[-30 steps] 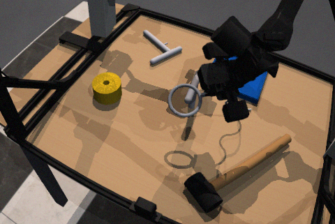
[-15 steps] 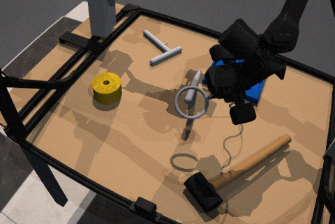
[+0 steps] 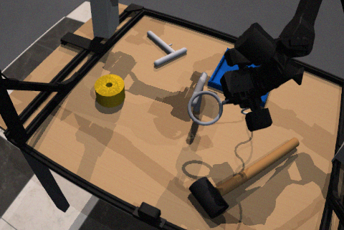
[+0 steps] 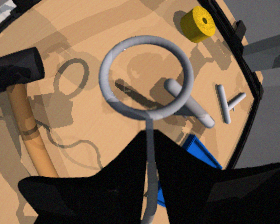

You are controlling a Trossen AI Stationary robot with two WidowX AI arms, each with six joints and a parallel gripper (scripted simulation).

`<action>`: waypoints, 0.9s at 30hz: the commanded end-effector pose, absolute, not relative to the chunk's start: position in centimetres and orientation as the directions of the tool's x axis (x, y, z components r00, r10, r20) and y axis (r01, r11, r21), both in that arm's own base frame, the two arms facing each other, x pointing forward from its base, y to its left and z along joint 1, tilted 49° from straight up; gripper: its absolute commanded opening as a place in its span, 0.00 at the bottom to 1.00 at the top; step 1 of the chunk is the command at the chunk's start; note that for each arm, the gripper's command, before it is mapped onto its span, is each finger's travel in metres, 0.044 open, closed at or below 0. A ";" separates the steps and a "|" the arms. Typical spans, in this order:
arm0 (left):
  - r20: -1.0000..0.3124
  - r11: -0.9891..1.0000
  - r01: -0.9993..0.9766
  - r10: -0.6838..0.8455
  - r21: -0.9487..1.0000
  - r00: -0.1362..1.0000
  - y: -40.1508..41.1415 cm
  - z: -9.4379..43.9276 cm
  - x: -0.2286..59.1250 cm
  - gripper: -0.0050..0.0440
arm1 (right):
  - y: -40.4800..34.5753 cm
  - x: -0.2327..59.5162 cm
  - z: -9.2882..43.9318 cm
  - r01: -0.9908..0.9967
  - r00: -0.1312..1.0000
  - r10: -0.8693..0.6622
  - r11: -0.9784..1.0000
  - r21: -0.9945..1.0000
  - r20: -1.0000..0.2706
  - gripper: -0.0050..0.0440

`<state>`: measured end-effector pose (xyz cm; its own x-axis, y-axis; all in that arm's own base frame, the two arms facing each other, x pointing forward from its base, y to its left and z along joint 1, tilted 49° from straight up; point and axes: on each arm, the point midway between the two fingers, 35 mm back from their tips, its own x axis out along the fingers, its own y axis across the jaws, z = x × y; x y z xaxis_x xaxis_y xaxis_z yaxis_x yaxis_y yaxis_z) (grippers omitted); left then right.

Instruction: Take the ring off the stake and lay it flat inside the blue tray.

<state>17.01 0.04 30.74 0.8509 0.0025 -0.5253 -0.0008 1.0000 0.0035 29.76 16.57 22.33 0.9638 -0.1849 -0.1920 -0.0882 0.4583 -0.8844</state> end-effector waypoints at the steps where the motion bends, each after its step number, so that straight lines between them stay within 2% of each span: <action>1: -0.526 1.000 0.000 0.000 0.000 0.850 0.0 30.7 17.0 0.92 | 16.4 29.3 22.0 -0.086 0.964 -0.185 0.462 -0.883 -0.190 0.10; 27: -0.526 1.000 0.000 0.000 0.000 0.850 0.0 30.7 17.0 0.92 | 15.4 26.7 19.4 -0.084 0.965 -0.184 0.461 -0.884 -0.187 0.10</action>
<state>17.01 0.04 30.74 0.8509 0.0025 -0.5253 -0.0008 1.0000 0.0035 27.12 15.68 19.77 0.9643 -0.1848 -0.1895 -0.0860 0.4583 -0.8846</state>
